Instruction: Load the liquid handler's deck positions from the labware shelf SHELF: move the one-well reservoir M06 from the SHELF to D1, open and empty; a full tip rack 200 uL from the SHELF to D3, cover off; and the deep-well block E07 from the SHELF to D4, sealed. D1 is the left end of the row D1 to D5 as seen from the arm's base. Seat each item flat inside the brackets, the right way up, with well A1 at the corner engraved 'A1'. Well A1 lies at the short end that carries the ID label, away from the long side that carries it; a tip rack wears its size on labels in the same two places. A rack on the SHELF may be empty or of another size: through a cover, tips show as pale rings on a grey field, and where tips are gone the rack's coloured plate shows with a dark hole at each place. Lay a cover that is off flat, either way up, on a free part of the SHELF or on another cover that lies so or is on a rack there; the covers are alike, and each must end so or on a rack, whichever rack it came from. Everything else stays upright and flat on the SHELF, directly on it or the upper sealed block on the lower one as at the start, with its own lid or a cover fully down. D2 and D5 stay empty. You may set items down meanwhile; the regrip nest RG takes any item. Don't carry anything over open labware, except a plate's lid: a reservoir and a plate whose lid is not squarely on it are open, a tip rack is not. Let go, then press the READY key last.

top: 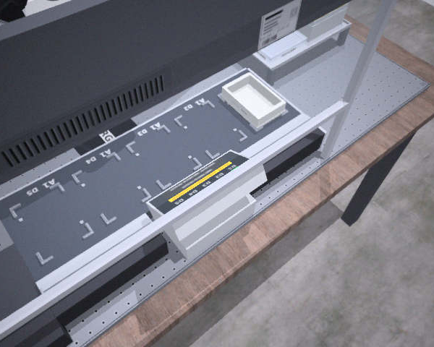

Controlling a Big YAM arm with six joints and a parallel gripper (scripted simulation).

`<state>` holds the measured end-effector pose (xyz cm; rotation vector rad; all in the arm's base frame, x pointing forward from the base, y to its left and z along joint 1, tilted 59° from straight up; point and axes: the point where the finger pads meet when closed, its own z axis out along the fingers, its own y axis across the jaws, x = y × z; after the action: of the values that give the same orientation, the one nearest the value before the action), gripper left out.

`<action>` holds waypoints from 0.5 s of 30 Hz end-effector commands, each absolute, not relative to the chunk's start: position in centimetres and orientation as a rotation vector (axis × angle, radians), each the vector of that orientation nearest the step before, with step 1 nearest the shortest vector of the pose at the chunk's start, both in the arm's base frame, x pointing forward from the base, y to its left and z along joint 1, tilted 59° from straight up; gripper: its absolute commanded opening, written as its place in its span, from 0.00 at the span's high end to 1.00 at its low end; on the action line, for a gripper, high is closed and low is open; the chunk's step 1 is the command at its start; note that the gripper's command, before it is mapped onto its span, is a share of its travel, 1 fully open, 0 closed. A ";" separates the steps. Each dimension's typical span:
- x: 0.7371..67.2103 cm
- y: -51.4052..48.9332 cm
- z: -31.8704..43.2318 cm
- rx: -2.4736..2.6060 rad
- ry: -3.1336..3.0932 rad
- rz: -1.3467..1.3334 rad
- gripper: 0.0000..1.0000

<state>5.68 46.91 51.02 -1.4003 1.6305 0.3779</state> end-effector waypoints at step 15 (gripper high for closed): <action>5.6 46.3 53.5 -1.363 1.609 0.421 1.00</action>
<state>5.79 46.89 51.05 -1.3982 1.6297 0.3768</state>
